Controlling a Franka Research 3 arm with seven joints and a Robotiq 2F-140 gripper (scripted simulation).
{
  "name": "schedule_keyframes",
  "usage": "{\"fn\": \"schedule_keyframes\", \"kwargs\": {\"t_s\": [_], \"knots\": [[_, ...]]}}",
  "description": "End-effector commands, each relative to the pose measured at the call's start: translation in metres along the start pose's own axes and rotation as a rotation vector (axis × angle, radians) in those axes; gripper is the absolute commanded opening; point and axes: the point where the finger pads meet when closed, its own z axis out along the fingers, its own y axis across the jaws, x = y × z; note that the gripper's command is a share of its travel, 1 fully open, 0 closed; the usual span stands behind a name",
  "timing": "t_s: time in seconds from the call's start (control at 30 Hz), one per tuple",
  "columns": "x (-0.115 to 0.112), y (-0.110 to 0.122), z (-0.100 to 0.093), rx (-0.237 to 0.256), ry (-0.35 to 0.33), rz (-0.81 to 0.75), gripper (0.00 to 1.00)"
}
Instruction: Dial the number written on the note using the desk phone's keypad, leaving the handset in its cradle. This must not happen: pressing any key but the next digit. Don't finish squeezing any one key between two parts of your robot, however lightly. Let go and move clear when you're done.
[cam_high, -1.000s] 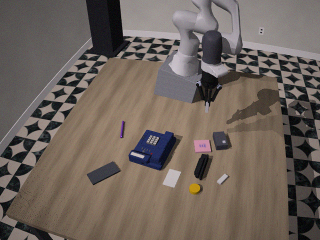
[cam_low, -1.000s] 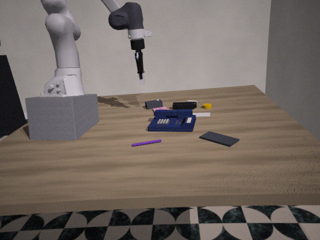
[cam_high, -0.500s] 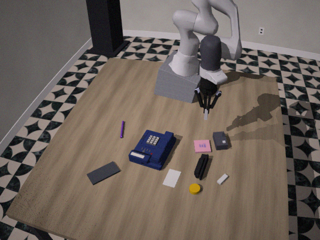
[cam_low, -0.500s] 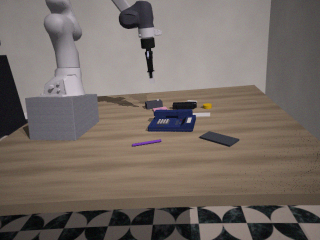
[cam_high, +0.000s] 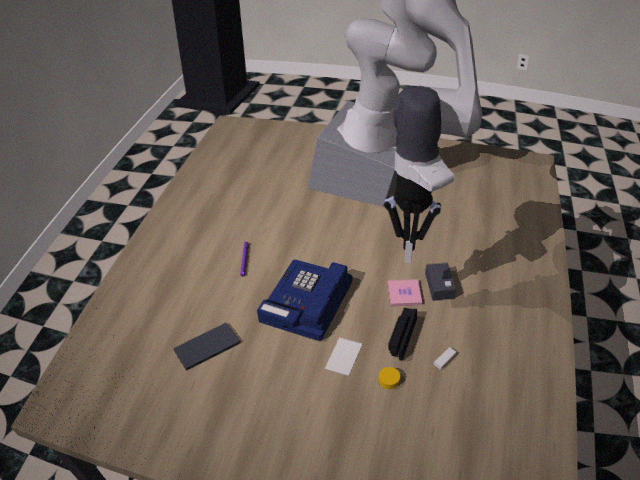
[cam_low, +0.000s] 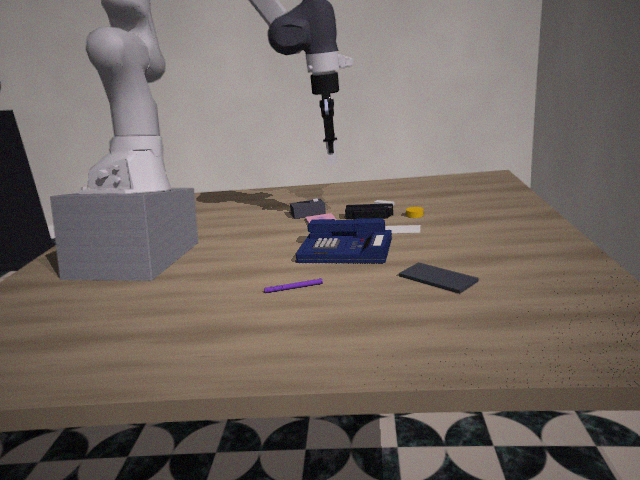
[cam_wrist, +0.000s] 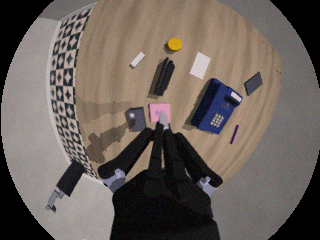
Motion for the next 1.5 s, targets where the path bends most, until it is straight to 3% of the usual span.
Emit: {"fn": "schedule_keyframes", "kwargs": {"t_s": [0.0, 0.27, 0.5, 1.47], "knots": [[0.015, 0.003, 0.002, -0.01, -0.013, 0.024, 0.0], [0.042, 0.003, 0.002, -0.01, -0.013, 0.024, 0.0], [0.05, 0.003, 0.002, -0.01, -0.013, 0.024, 0.0], [0.053, 0.003, 0.002, -0.01, -0.013, 0.024, 0.0]]}}
